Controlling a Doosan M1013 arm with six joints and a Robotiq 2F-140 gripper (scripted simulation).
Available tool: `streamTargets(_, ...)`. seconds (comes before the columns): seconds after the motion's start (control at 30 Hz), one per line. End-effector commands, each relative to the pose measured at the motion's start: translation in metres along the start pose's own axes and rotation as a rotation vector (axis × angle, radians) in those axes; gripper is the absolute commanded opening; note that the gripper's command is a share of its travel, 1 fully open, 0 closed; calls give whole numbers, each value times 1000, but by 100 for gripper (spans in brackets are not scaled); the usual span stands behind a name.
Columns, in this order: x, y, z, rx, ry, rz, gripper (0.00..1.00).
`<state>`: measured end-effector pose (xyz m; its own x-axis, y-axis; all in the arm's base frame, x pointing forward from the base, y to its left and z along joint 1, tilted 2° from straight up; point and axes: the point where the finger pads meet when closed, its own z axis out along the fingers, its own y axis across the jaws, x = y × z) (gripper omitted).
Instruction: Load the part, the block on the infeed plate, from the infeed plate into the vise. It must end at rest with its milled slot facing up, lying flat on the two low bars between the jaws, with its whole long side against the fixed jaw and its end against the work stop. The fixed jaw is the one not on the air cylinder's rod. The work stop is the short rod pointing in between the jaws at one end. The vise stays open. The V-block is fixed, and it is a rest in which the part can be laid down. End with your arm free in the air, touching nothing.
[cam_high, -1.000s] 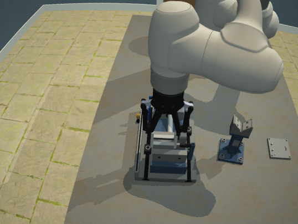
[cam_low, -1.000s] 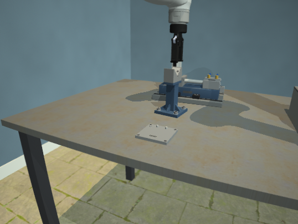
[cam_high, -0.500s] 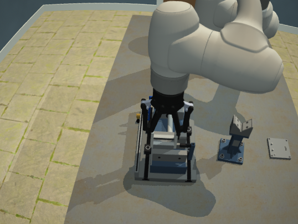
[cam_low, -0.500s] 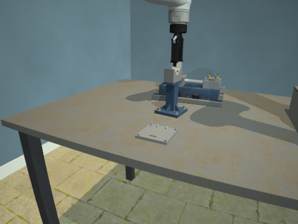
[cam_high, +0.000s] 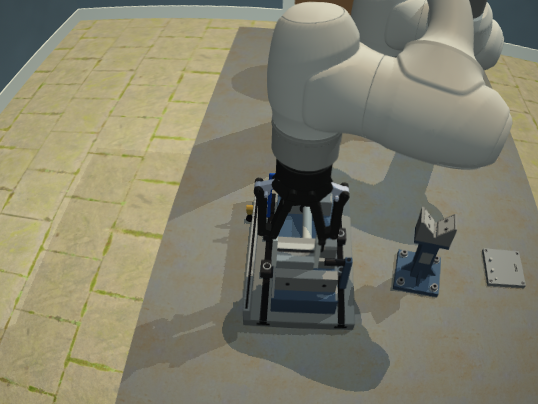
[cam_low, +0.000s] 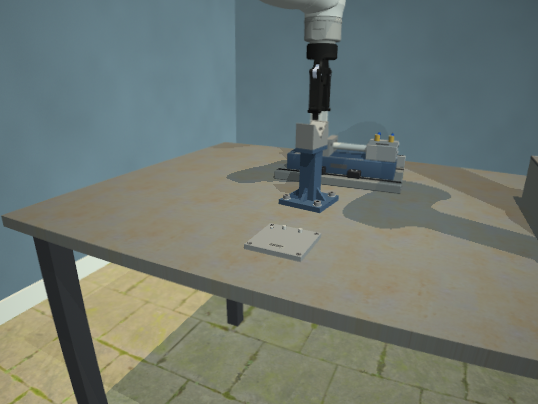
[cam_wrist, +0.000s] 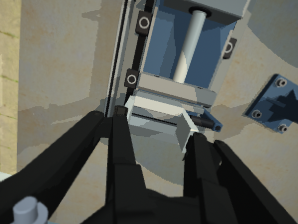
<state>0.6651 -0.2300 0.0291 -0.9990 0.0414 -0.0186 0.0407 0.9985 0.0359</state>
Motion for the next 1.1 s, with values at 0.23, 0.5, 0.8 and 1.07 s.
streamTargets(0.23,-2,2,0,-1,-1,-1,0)
streamTargets(0.5,-2,2,0,-1,-1,-1,0)
streamTargets(0.8,-2,2,0,-1,-1,-1,0)
streamTargets(1.07,-2,2,0,-1,-1,-1,47)
